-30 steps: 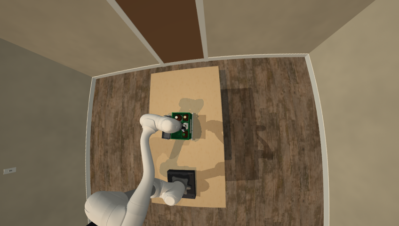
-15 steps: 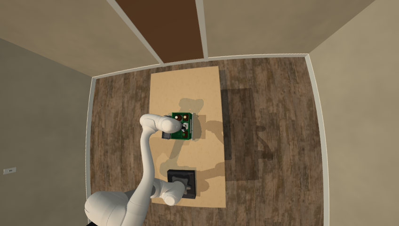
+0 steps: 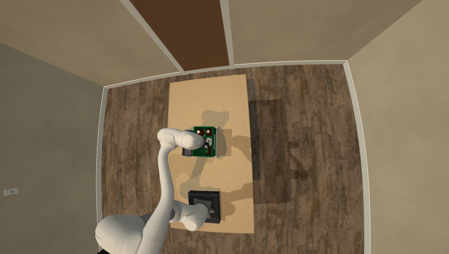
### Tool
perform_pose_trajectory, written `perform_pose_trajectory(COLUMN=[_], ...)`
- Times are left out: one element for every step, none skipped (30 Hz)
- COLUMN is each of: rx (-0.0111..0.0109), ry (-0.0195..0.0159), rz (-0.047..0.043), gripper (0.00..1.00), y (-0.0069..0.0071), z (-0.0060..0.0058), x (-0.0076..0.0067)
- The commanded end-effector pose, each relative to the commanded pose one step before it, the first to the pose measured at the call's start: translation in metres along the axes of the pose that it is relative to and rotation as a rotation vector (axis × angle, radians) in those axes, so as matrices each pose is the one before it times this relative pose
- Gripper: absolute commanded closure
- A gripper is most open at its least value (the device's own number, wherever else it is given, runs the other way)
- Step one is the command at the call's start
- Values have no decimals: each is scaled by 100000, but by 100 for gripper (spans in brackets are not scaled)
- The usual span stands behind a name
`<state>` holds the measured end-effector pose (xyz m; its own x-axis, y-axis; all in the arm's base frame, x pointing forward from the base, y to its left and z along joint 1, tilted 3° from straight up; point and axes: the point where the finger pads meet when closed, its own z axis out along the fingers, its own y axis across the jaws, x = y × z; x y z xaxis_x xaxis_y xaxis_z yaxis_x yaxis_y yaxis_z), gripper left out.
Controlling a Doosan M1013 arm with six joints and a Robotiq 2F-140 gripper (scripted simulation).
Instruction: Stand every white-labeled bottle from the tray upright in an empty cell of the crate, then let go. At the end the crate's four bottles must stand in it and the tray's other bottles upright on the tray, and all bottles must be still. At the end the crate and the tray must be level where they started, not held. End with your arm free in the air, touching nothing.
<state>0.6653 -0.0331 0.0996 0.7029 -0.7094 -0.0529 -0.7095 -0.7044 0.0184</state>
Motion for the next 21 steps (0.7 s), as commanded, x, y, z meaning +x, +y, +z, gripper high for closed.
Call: perform_pose_trajectory(rx=[22,0,0,0,0,0,0,0,0,0,0,0,0,0,0,0,0,0,0,0,0], ry=[-3,0,0,0,0,0,0,0,0,0,0,0,0,0,0,0,0,0,0,0,0], rz=[-3,0,0,0,0,0,0,0,0,0,0,0,0,0,0,0,0,0,0,0,0], gripper=[100,100,100,100,100,100,100,100,100,100,100,100,100,100,100,100,100,100,100,100,100], y=[-1,0,0,0,0,0,0,0,0,0,0,0,0,0,0,0,0,0,0,0,0], z=[-13,0,0,0,0,0,0,0,0,0,0,1,2,3,4,5,7,9,10,12,14], x=[-3,0,0,0,0,0,0,0,0,0,0,0,0,0,0,0,0,0,0,0,0])
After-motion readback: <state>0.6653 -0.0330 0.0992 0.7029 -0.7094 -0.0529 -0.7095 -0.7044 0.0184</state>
